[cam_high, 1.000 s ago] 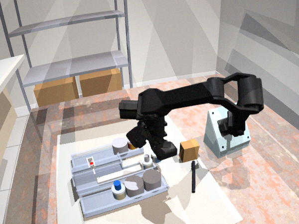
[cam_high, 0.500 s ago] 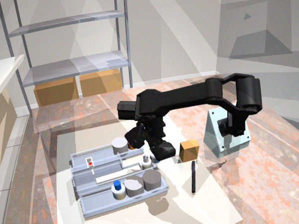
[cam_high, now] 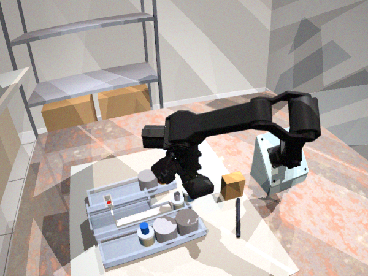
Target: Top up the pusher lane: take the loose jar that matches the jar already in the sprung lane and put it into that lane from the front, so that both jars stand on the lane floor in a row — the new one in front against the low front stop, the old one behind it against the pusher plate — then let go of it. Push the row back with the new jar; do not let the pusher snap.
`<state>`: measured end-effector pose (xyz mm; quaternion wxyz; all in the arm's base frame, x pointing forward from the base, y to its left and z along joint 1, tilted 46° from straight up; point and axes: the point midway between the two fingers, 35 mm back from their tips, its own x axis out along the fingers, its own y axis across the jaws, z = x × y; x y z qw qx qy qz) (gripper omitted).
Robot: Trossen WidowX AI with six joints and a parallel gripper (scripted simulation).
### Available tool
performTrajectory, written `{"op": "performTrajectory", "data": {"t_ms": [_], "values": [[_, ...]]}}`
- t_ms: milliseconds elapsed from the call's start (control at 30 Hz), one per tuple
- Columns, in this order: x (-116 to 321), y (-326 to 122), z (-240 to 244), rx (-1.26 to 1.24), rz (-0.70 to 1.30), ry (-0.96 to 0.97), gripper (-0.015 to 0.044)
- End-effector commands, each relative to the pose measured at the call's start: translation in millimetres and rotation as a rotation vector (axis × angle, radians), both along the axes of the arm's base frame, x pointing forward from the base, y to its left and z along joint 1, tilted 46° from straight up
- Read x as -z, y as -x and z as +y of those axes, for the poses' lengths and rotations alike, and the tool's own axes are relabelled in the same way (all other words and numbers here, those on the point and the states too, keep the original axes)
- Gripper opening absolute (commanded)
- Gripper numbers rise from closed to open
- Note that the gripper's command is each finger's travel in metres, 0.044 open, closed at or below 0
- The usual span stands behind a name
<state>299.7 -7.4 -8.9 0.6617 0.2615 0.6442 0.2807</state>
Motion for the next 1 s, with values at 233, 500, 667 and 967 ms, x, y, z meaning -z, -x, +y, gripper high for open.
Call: {"op": "performTrajectory", "data": {"t_ms": [233, 500, 667, 967], "values": [[-3.2, -12.2, 0.3, 0.003, -0.023, -0.004, 0.0], [-3.8, -15.8, 0.4, 0.003, -0.023, -0.004, 0.0], [-4.2, -18.0, 0.5, 0.003, -0.023, -0.004, 0.0], [-5.3, -21.9, 0.3, 0.003, -0.024, -0.004, 0.0]]}}
